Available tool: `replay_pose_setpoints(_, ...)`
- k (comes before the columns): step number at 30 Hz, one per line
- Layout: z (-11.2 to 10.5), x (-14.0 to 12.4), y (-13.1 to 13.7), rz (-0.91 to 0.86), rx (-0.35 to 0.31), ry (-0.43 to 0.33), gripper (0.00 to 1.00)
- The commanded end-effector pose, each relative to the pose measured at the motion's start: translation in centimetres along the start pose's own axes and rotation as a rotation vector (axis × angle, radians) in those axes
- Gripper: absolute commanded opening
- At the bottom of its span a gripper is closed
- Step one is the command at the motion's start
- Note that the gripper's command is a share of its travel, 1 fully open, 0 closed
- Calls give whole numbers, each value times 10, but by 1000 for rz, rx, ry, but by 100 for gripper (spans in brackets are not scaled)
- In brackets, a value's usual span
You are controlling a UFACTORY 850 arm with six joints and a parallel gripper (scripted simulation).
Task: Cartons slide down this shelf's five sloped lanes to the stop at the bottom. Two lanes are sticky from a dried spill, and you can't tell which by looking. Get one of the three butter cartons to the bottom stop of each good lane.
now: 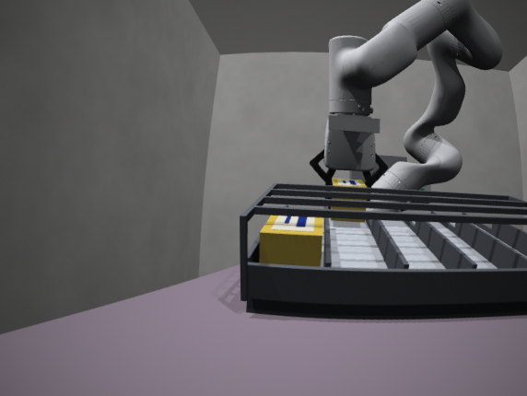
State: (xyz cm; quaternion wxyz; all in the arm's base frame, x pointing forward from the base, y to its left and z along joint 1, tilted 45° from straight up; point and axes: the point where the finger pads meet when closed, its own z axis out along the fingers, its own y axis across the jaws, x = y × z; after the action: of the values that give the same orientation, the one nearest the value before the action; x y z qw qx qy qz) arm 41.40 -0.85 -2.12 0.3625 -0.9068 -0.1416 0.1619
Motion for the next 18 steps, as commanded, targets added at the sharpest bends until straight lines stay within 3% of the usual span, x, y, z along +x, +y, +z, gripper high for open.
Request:
replay_pose_setpoints(1,-1,0,0,0,-1,2,0)
replay_pose_setpoints(18,1,1,0,0,-1,2,0)
